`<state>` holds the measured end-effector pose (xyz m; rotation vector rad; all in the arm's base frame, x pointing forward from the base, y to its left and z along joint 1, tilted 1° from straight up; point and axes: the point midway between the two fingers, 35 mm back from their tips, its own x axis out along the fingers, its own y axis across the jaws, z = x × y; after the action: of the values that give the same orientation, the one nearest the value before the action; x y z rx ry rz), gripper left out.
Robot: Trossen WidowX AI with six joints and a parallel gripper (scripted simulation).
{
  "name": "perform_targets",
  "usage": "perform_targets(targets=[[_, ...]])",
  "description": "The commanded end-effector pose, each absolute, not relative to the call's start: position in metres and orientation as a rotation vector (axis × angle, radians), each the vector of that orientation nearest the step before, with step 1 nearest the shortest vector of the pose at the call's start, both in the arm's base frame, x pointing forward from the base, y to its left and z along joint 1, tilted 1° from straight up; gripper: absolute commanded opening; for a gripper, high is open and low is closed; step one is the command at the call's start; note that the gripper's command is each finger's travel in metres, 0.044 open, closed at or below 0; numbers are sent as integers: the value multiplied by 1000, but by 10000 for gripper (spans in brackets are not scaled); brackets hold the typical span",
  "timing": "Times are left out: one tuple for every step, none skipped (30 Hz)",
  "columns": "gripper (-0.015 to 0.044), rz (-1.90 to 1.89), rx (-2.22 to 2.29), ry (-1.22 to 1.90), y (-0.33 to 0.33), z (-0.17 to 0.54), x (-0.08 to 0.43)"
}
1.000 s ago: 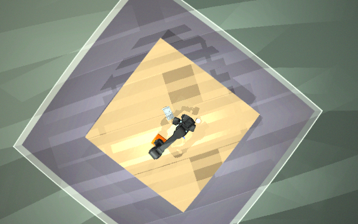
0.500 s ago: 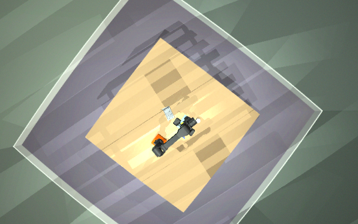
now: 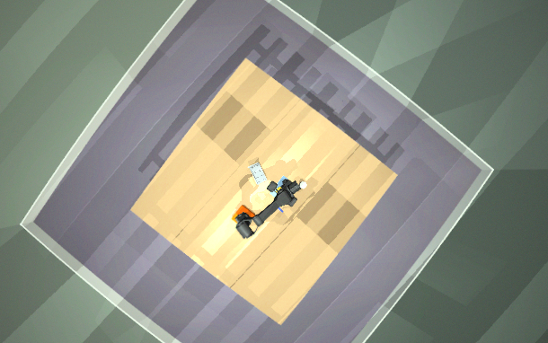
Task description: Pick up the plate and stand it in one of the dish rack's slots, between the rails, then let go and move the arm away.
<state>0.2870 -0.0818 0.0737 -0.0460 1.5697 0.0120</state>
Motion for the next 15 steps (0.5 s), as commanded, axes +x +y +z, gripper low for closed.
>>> perform_targets(targets=[[400,7,-56,1549,-84,70,289],[400,7,-57,1550,-84,68,289],[400,7,-57,1550,-84,67,289],[400,7,-57,1550,-84,65,289],[400,8,-57,1550,-84,64,290],[400,8,-58,1550,-85,62,290],[400,8,-58,1550,-85,60,290],[400,8,-58,1550,-85,59,290],[400,8,-58,1550,-85,57,290],[400,8,-58,1550,-85,56,290],[400,8,-58,1550,-85,54,290],[400,8,-58,1550,-84,52,290],[400,8,-58,1550,-84,51,290],[400,8,-58,1550,-84,49,290],[400,8,-58,1550,-84,47,290]])
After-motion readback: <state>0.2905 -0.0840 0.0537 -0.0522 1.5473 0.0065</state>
